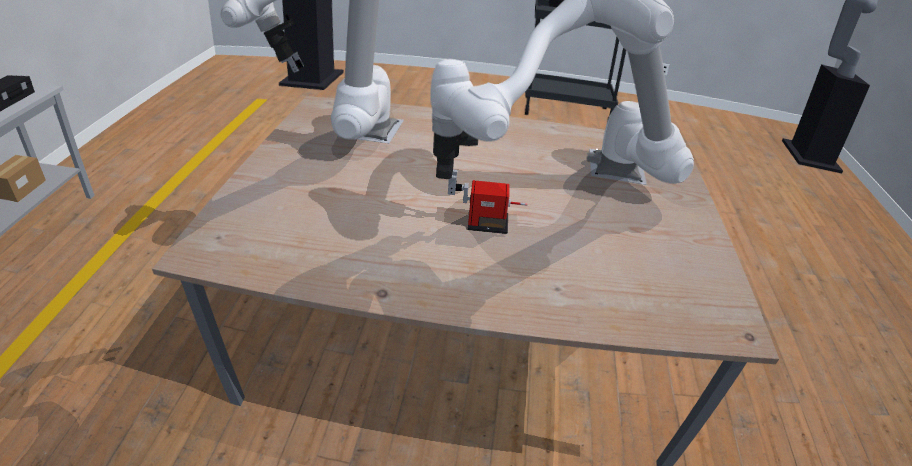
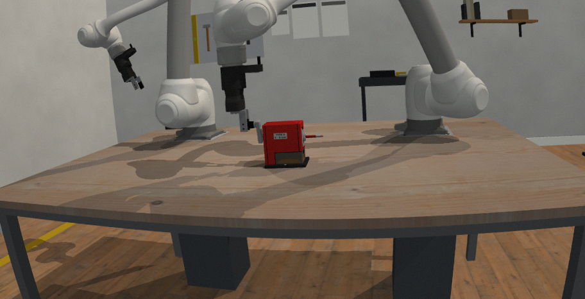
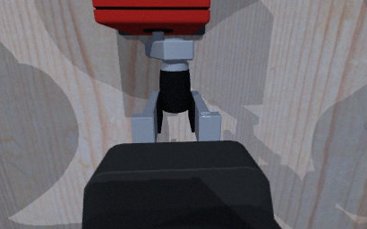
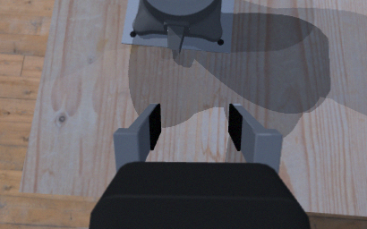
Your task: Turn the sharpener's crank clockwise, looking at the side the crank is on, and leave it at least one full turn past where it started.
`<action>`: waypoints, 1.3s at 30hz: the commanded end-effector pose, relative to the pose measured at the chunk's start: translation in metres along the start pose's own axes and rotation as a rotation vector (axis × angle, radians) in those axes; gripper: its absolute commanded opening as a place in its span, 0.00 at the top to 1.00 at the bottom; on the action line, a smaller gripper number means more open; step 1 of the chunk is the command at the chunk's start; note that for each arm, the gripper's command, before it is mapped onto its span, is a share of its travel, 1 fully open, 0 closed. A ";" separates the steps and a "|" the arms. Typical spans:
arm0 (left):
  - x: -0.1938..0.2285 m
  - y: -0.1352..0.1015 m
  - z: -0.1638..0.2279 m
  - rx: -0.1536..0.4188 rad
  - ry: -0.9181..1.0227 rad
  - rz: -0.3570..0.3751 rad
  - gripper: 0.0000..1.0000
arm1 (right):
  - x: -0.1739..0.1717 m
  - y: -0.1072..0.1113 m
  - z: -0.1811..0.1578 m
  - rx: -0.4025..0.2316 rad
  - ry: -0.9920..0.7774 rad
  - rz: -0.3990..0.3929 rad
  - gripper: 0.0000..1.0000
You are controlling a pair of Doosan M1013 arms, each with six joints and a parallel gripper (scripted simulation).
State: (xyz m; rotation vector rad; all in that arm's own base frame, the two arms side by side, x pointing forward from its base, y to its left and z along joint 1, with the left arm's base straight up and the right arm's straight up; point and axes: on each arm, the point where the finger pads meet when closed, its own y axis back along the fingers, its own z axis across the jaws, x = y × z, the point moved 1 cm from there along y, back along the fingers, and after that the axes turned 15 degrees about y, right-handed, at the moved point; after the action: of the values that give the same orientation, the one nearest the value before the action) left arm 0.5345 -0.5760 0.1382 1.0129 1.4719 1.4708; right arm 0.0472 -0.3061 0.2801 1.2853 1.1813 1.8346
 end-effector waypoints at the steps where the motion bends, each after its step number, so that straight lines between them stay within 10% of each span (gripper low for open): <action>1: -0.001 -0.002 0.002 0.000 -0.002 0.001 1.00 | 0.001 -0.003 -0.001 0.002 -0.007 -0.002 0.00; 26: -0.002 -0.003 0.005 0.000 -0.002 0.001 1.00 | 0.001 -0.003 -0.001 0.002 -0.007 -0.002 0.00; 27: -0.002 -0.003 0.005 0.000 -0.002 0.001 0.03 | 0.001 -0.003 -0.001 0.002 -0.007 -0.002 0.00; 39: -0.002 -0.002 0.005 -0.001 -0.002 0.000 0.03 | 0.001 -0.003 -0.001 0.002 -0.007 -0.002 0.00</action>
State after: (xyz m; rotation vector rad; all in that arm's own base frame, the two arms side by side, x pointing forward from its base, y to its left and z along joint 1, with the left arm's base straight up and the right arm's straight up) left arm 0.5372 -0.5757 0.1361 1.0143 1.4718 1.4713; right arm 0.0472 -0.3061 0.2801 1.2853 1.1813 1.8346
